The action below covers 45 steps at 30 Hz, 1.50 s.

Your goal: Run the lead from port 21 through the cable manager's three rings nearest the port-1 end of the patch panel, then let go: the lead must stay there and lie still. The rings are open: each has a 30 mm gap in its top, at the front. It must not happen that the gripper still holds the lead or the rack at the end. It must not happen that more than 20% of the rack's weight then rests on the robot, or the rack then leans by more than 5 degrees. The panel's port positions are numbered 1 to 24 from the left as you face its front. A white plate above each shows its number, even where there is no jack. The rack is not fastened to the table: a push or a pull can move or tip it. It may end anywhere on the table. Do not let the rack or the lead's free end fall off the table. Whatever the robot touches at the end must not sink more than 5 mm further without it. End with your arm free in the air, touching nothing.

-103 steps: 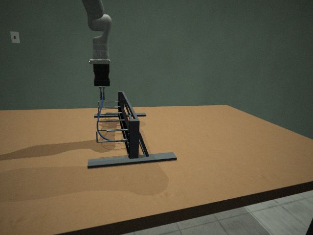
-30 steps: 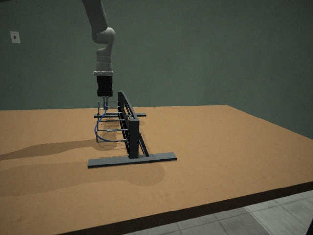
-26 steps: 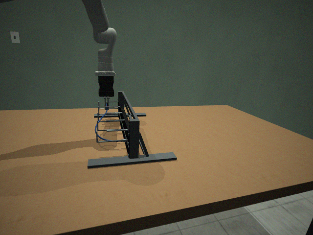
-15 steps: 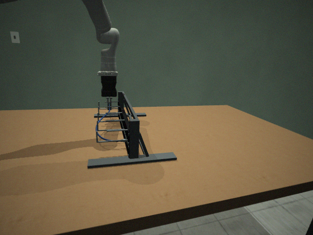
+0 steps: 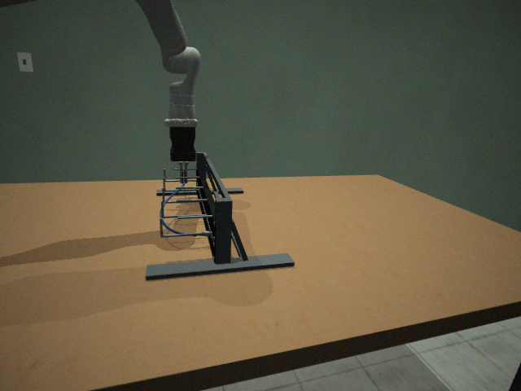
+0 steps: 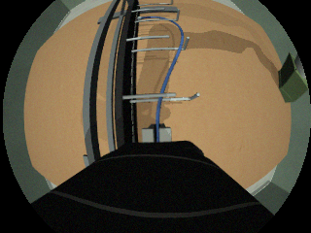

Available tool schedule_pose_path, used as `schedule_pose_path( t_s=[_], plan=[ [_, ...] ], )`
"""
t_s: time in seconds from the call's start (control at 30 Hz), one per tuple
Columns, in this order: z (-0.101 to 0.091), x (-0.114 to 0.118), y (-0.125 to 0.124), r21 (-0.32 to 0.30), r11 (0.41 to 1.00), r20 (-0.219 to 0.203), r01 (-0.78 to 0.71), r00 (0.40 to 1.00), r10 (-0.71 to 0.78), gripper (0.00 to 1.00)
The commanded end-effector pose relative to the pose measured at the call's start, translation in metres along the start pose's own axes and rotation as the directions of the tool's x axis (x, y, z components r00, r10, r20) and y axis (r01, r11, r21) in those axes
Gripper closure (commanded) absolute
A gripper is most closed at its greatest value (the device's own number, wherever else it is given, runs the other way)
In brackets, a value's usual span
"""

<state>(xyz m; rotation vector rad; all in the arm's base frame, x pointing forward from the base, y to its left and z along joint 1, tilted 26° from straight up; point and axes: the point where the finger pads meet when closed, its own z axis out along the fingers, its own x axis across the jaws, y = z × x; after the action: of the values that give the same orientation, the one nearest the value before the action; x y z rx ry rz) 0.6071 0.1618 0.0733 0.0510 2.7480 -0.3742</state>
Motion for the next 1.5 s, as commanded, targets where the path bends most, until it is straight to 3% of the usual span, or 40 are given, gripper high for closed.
schedule_pose_path(
  t_s=[0.0, 0.43, 0.47, 1.47],
  plan=[
    [-0.0013, -0.0008, 0.0006, -0.001, 1.0, 0.002, 0.0, 1.0, 0.0, 1.0],
    [-0.0013, -0.0008, 0.0006, -0.001, 1.0, 0.002, 0.0, 1.0, 0.0, 1.0],
    [-0.0013, -0.0008, 0.0006, -0.001, 1.0, 0.002, 0.0, 1.0, 0.0, 0.33],
    [-0.0013, -0.0008, 0.0006, -0.001, 1.0, 0.002, 0.0, 1.0, 0.0, 0.33]
  ],
)
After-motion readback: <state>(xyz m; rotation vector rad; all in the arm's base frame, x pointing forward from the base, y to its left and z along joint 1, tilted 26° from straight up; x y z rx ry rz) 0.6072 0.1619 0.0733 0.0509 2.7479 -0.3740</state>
